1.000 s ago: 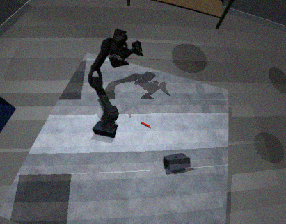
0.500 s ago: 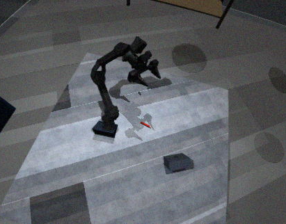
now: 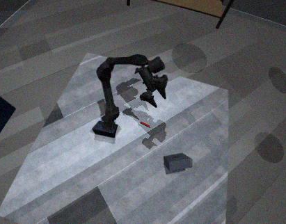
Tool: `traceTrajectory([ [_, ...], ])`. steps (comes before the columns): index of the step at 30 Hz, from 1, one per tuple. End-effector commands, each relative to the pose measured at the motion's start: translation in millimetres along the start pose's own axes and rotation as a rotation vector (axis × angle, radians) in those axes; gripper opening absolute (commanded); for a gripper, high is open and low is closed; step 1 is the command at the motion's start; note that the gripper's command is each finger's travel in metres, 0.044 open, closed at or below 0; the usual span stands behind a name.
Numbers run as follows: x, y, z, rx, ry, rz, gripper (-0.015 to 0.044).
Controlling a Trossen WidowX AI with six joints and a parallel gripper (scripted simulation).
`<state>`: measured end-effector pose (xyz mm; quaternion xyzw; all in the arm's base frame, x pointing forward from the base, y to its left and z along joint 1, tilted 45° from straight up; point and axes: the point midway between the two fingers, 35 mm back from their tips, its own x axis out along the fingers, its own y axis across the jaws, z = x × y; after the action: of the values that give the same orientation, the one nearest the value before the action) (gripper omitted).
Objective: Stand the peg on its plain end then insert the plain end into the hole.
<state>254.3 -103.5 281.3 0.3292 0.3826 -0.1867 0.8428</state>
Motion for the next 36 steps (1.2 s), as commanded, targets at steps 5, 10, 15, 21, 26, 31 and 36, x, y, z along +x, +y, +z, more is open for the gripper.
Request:
traceTrajectory([
  [5,53,6,-34,-0.067,0.256,0.071,0.0440],
  [10,80,9,-60,-0.095,0.410,0.118,0.0440],
  [15,104,12,-87,-0.115,0.562,0.177,0.0440],
  [21,125,14,-122,-0.122,0.737,0.258,0.0440],
  [26,138,16,-152,-0.110,0.875,0.329,0.0440],
  [31,141,16,-160,-0.104,0.911,0.349,0.0440],
  [36,144,17,-163,-0.105,0.910,0.348,0.0440],
])
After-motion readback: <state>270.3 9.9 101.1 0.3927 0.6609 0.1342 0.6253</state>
